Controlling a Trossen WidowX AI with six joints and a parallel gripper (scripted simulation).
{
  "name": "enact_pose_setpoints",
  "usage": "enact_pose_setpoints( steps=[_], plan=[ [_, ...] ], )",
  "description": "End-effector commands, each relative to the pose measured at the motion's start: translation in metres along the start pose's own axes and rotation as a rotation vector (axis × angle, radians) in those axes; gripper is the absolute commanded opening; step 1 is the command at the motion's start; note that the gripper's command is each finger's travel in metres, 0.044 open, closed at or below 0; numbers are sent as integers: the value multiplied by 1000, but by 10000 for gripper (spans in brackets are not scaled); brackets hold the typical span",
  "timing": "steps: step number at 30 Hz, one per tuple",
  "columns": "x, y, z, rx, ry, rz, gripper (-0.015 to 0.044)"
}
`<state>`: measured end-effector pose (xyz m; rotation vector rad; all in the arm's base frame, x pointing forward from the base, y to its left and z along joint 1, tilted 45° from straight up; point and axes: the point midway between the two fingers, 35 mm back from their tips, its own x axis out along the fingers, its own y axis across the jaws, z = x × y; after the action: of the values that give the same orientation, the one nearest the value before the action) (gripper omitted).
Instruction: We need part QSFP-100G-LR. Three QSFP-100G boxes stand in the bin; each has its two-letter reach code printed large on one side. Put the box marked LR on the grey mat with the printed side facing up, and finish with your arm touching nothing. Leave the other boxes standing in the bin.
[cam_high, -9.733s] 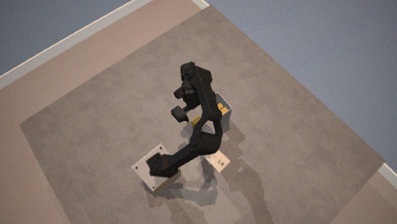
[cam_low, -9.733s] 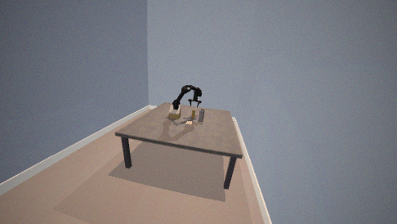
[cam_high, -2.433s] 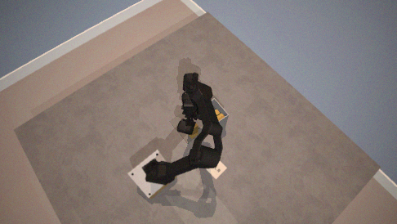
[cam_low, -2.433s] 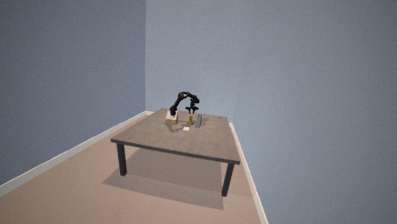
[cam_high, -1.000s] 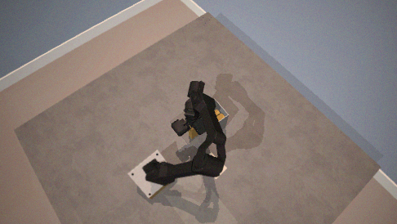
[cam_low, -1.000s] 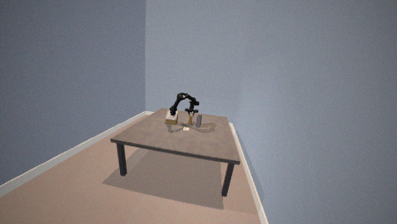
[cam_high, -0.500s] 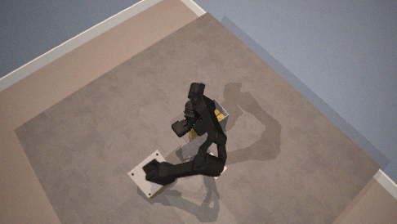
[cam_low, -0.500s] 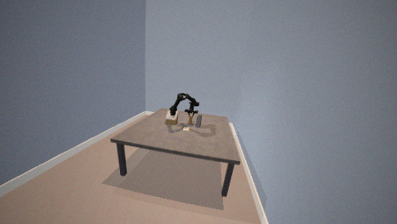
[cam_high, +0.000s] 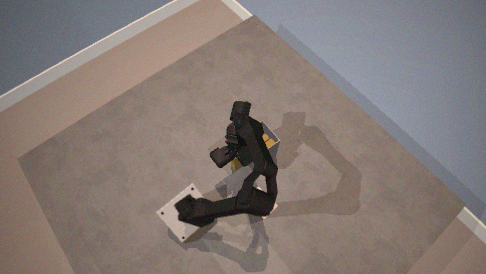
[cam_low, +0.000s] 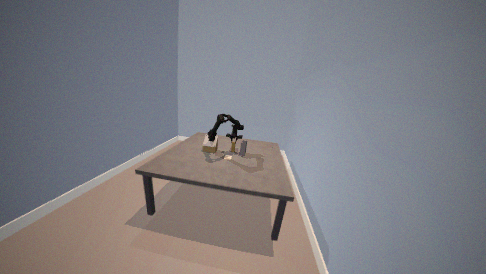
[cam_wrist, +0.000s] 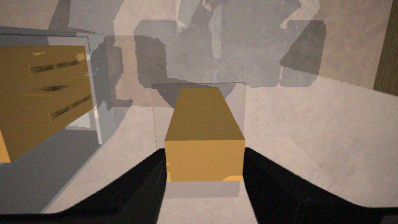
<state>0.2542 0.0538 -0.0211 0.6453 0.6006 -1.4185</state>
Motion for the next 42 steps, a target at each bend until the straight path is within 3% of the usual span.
enact_pose_setpoints(
  steps=[1,15,42],
  plan=[
    [-3,0,0,0,-1,0,153],
    [-12,0,-2,-13,-9,2,153],
    [-16,5,-47,-20,-3,3,153]
  ],
)
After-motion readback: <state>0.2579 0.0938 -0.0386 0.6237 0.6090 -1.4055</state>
